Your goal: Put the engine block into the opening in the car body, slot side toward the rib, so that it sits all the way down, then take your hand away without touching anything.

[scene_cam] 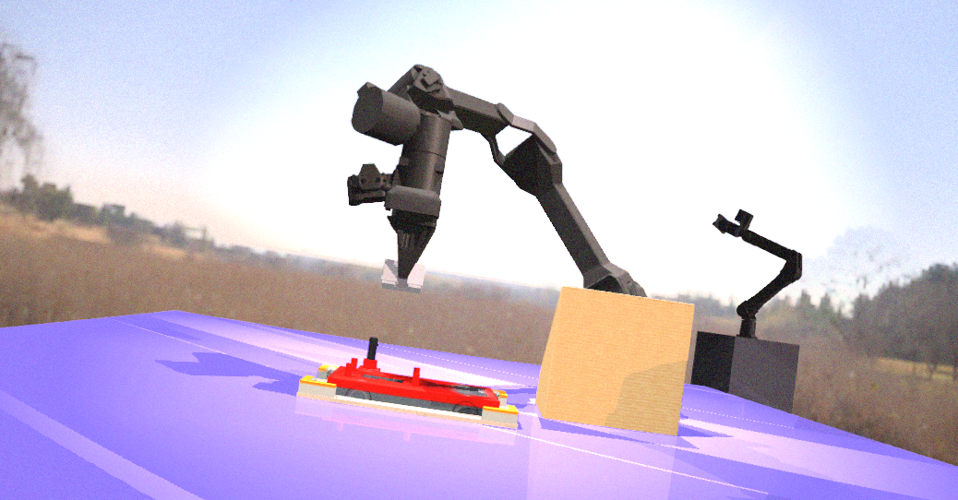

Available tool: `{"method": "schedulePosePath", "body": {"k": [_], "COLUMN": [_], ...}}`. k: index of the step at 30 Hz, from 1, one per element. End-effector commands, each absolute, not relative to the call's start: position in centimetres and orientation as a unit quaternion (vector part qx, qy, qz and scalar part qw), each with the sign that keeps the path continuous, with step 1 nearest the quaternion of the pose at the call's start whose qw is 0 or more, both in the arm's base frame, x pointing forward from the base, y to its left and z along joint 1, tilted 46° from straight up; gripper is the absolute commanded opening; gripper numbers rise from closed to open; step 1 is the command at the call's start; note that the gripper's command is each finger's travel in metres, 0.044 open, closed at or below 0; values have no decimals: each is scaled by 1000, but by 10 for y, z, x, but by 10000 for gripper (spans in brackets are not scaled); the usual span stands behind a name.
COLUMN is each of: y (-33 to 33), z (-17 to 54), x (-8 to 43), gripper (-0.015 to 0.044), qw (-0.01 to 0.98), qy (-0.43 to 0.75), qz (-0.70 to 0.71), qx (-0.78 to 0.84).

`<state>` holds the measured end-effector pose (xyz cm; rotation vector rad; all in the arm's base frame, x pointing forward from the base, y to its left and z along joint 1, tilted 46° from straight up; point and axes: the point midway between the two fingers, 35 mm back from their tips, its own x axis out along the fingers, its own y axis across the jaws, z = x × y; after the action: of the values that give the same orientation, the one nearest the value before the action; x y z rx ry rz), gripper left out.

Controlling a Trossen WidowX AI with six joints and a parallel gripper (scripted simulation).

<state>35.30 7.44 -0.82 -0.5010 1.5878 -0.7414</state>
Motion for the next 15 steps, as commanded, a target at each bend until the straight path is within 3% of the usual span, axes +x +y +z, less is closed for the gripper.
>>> {"method": "schedulePosePath", "body": {"k": [1, 15], "y": [75, 57], "z": [-26, -60], "x": [358, 356], "gripper": [0, 0], "qw": [613, 613], "qy": [689, 689], "qz": [-323, -323], "qx": [-213, -213]}}
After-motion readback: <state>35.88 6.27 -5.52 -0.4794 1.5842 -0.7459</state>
